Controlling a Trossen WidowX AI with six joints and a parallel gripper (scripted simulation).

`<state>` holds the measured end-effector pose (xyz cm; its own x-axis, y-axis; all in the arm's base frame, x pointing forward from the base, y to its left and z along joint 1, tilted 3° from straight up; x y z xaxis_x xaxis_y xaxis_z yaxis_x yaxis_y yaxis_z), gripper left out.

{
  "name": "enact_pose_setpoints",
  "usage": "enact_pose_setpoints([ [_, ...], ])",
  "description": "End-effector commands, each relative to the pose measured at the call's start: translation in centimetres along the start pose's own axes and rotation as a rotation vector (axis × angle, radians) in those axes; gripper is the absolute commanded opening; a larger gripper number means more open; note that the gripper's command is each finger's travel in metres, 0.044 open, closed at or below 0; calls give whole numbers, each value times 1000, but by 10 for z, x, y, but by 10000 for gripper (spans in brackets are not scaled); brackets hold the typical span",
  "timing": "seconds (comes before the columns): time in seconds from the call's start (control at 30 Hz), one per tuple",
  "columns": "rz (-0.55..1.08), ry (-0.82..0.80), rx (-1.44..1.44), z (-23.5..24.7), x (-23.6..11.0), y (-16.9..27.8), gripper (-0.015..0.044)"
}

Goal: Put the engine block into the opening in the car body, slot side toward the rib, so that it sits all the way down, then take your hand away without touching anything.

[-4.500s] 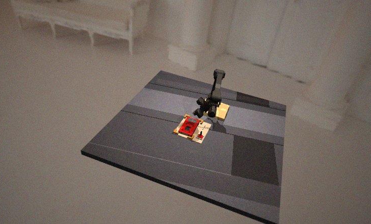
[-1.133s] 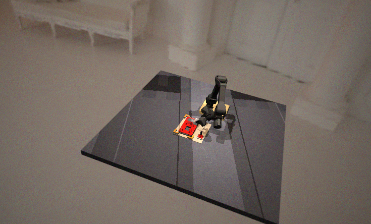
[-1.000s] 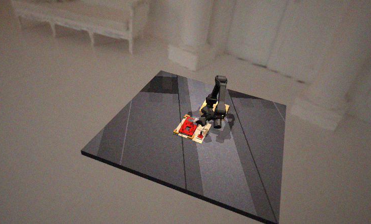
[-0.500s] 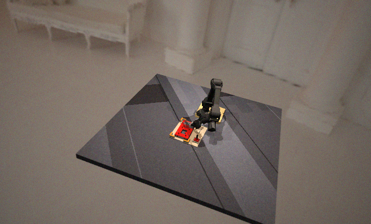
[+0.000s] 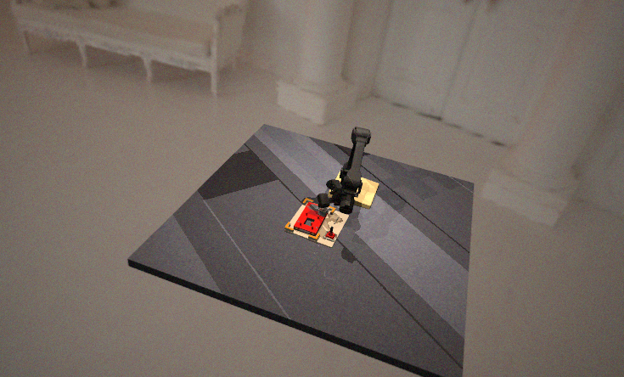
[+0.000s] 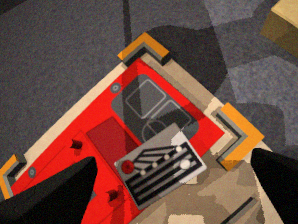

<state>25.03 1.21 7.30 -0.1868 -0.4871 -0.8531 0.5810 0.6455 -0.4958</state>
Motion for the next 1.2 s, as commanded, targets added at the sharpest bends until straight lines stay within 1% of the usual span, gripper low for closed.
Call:
enact_pose_setpoints([
  [0.0,67,56,139,2,-2,-4,440],
  [0.87,351,422,876,19,-16,-21,440],
  [1.17,357,432,893,20,-16,-21,440],
])
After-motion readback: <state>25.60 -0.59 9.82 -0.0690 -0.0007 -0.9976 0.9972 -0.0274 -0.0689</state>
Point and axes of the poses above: the point midway between the two fingers, 35 mm back from their tips, its own x axis out along the fingers, its own z axis across the jaws, y = z × x, the point moved 1 cm from there along -x, back along the fingers, and after that the axes turned 1 degree about x, right-handed, at the moved point
